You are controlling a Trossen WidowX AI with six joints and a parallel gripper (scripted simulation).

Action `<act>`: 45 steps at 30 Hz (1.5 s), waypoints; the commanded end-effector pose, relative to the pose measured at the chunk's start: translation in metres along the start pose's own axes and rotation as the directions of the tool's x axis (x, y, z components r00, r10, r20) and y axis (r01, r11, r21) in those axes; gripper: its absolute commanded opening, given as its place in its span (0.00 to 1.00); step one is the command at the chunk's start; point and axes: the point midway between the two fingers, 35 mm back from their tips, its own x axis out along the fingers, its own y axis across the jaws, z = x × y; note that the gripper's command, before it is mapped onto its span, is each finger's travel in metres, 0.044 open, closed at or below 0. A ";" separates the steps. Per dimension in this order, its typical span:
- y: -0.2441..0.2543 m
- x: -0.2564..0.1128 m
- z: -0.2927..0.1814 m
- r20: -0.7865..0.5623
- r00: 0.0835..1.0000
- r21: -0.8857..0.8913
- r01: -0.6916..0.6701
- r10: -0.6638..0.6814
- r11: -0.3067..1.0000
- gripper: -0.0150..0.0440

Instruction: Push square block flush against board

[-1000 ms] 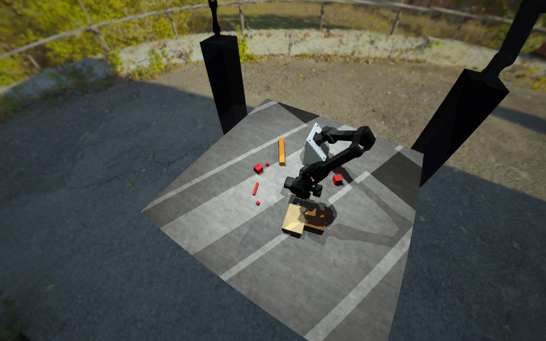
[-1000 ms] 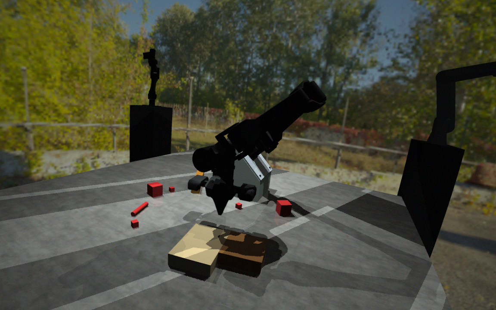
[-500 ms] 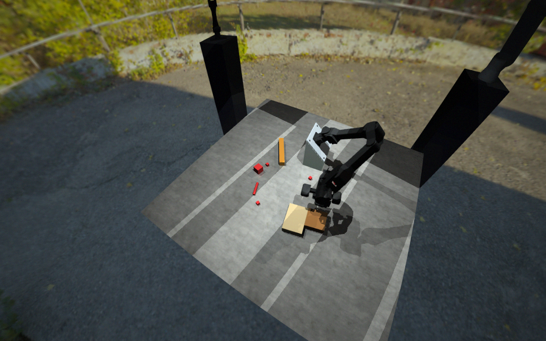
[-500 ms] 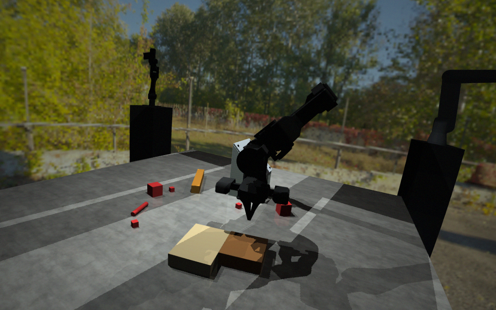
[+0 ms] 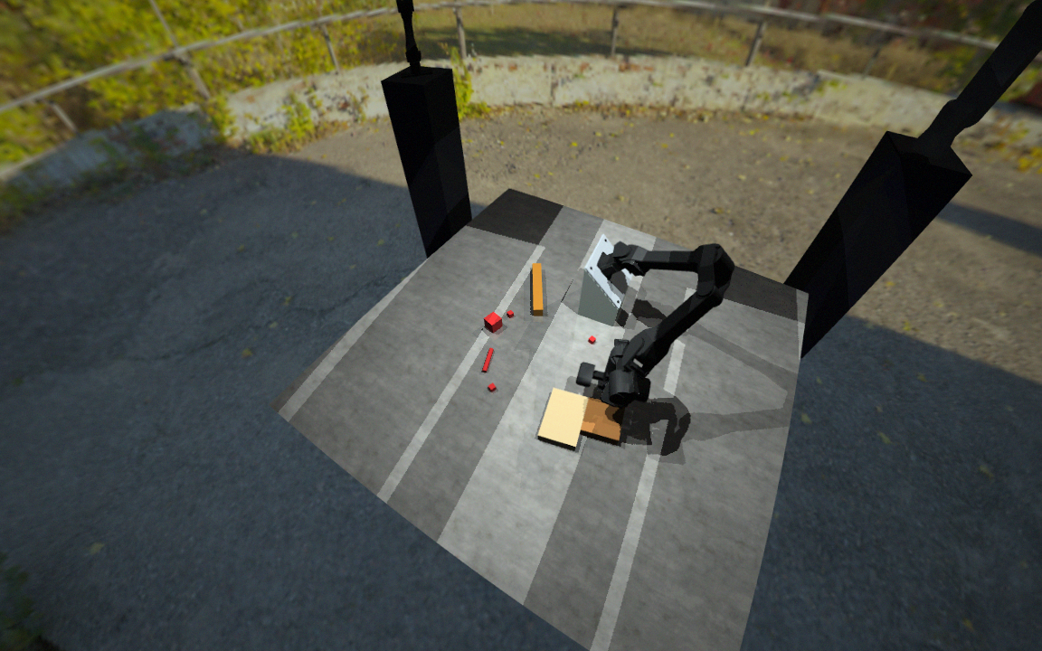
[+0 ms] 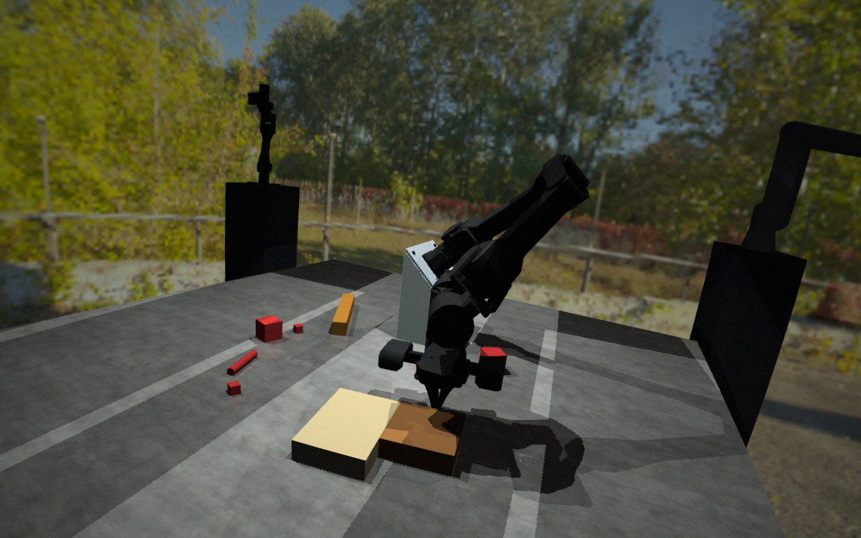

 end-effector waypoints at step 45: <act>-0.001 0.001 -0.004 0.012 1.000 0.005 0.002 -0.003 1.000 0.25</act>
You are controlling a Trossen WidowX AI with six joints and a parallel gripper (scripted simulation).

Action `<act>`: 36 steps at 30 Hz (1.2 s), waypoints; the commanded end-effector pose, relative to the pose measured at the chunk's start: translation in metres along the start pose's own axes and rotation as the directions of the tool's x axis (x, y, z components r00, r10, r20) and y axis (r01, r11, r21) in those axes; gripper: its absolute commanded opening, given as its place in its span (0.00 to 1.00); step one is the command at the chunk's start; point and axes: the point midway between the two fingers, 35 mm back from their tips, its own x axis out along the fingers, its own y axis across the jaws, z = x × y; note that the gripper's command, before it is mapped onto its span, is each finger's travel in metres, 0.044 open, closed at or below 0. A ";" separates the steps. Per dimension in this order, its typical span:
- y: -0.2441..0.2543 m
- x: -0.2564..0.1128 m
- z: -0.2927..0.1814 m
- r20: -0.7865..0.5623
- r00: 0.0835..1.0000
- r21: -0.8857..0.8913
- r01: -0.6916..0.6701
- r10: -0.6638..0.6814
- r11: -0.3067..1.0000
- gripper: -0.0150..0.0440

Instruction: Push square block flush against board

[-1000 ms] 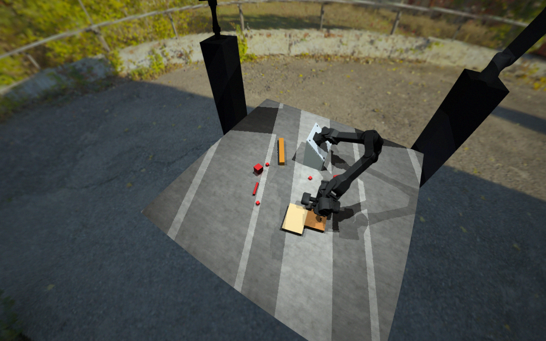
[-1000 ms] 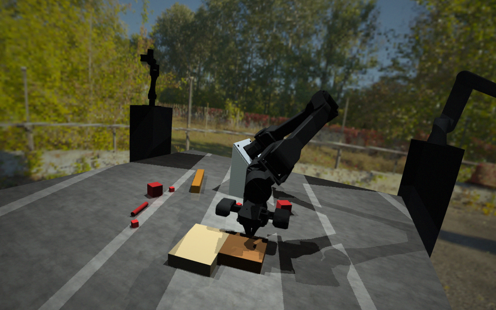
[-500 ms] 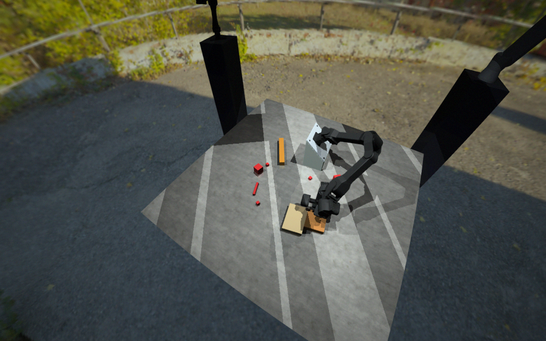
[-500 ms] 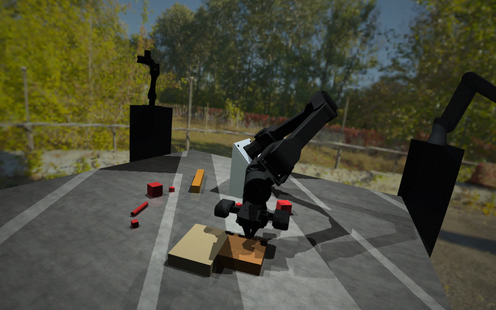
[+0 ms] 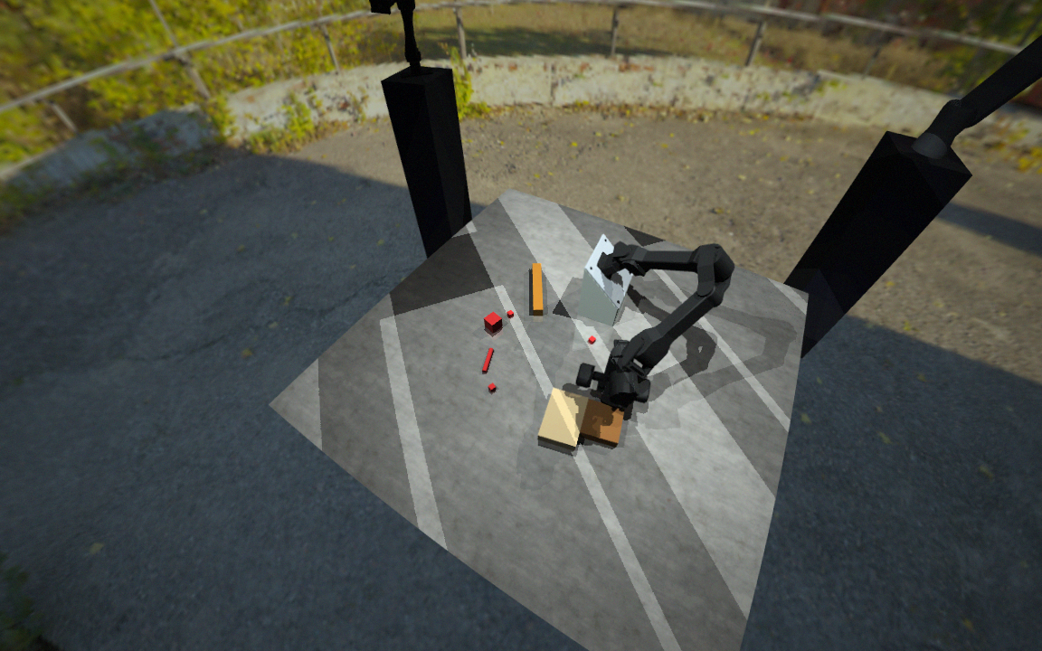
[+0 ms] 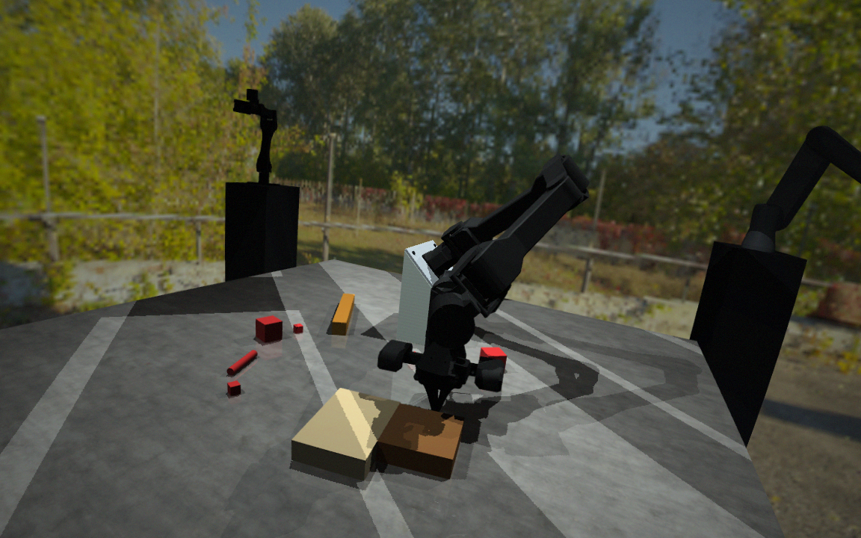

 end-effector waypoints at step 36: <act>-0.095 -0.056 0.002 0.001 1.000 -0.203 0.009 -0.009 0.979 0.25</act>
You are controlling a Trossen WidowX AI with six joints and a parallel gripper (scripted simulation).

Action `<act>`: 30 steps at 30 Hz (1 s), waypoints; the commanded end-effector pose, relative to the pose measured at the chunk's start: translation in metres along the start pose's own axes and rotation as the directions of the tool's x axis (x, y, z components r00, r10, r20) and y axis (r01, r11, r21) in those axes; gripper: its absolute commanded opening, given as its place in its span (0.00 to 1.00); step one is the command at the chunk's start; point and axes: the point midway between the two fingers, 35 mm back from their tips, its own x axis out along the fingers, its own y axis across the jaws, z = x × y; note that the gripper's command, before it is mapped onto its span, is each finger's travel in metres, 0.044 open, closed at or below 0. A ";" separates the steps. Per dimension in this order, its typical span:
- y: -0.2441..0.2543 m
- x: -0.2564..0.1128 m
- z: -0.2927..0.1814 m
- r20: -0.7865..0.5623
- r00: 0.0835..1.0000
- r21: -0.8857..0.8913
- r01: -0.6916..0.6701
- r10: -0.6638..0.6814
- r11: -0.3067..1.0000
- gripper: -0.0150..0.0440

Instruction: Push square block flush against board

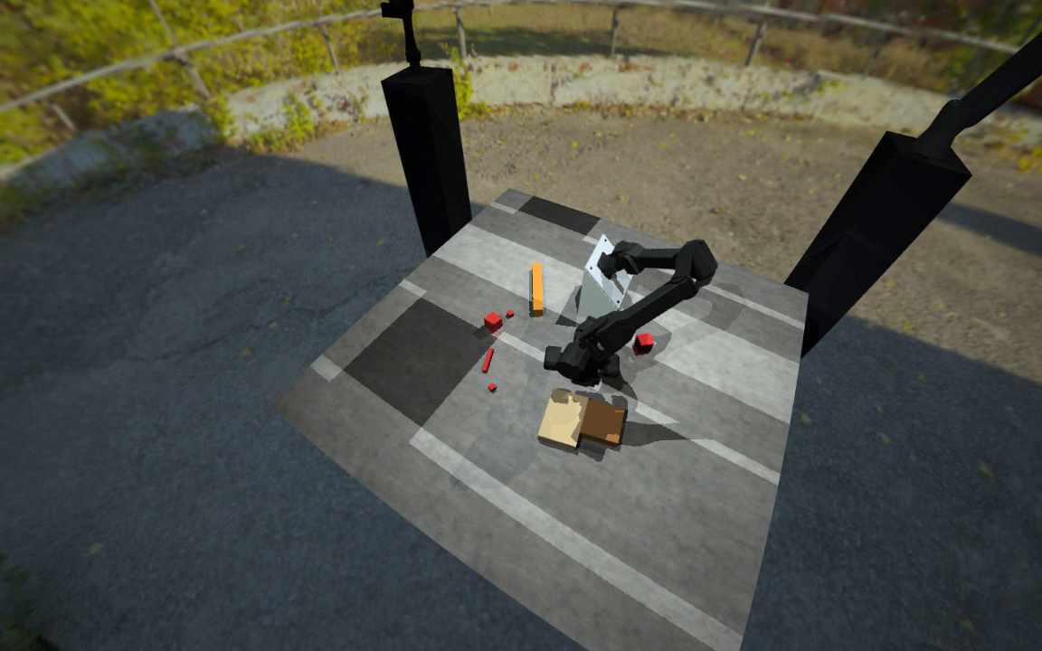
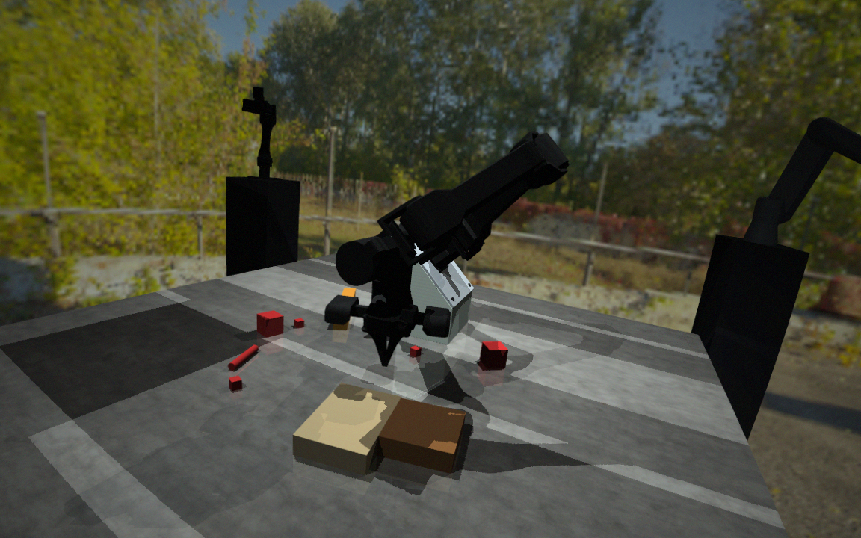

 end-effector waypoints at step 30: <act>-0.003 0.053 0.024 0.010 1.000 -0.044 -0.004 0.005 0.999 0.25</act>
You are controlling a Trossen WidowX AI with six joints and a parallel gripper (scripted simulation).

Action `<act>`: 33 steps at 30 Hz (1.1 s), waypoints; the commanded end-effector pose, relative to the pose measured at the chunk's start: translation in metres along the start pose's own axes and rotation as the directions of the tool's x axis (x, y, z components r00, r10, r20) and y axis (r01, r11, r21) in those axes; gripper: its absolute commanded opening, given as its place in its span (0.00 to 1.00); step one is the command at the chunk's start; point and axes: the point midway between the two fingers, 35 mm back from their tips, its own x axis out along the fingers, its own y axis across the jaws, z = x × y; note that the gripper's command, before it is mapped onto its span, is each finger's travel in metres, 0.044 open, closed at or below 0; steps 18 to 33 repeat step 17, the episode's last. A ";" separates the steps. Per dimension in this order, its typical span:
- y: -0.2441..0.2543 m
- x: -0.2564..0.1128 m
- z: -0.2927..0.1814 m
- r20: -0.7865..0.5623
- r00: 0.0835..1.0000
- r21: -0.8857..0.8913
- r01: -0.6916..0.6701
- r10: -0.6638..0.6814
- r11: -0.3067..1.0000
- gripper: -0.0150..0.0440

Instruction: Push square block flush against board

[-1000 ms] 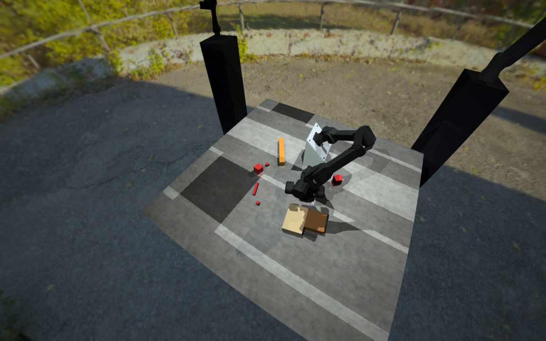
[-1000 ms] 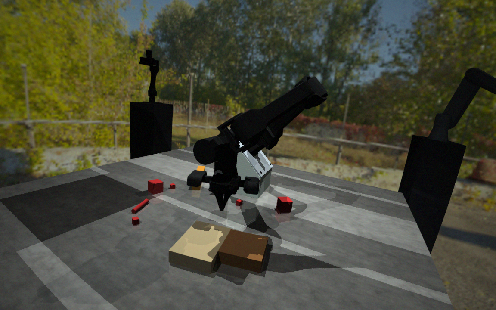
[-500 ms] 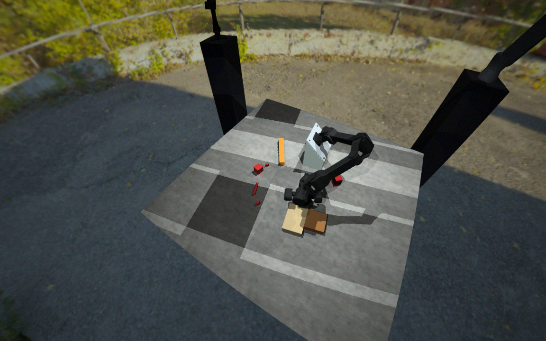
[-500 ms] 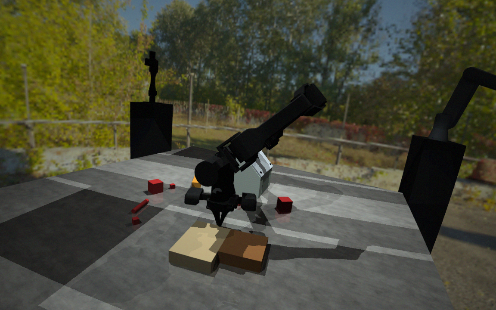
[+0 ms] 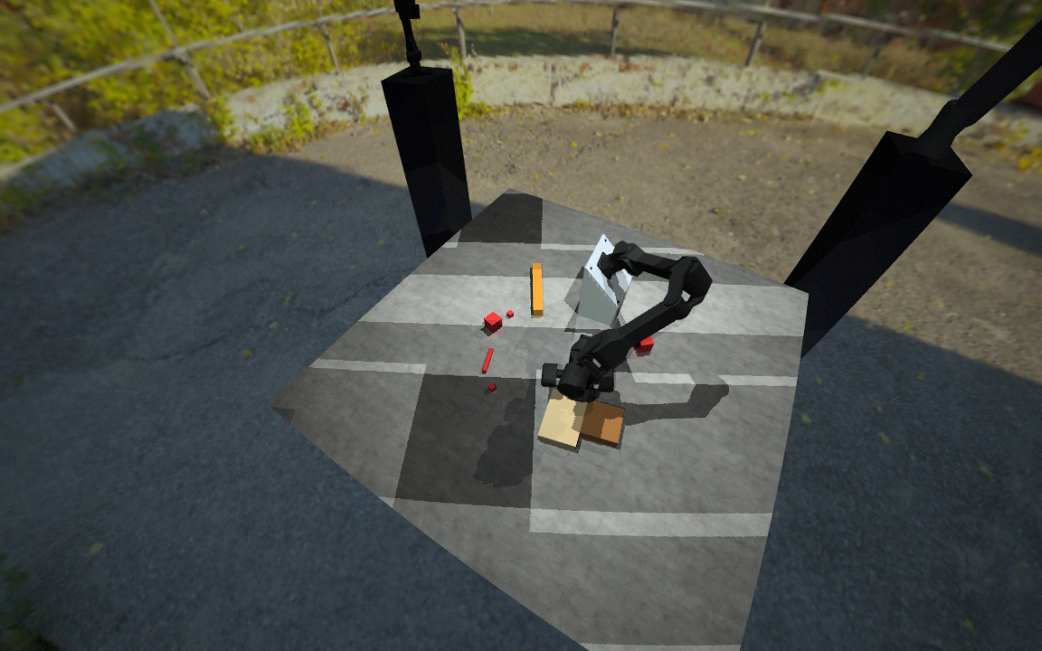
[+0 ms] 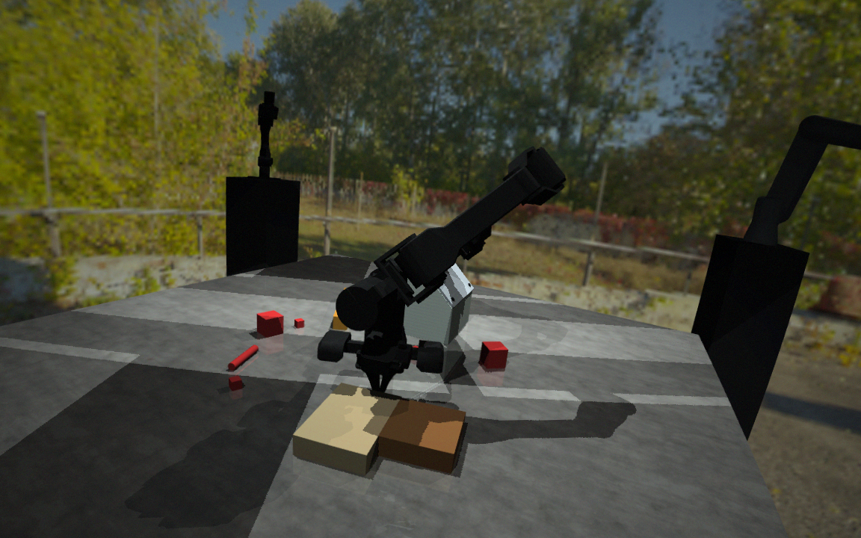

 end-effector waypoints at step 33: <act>0.000 -0.001 0.003 0.005 1.000 -0.001 -0.001 0.001 1.000 0.25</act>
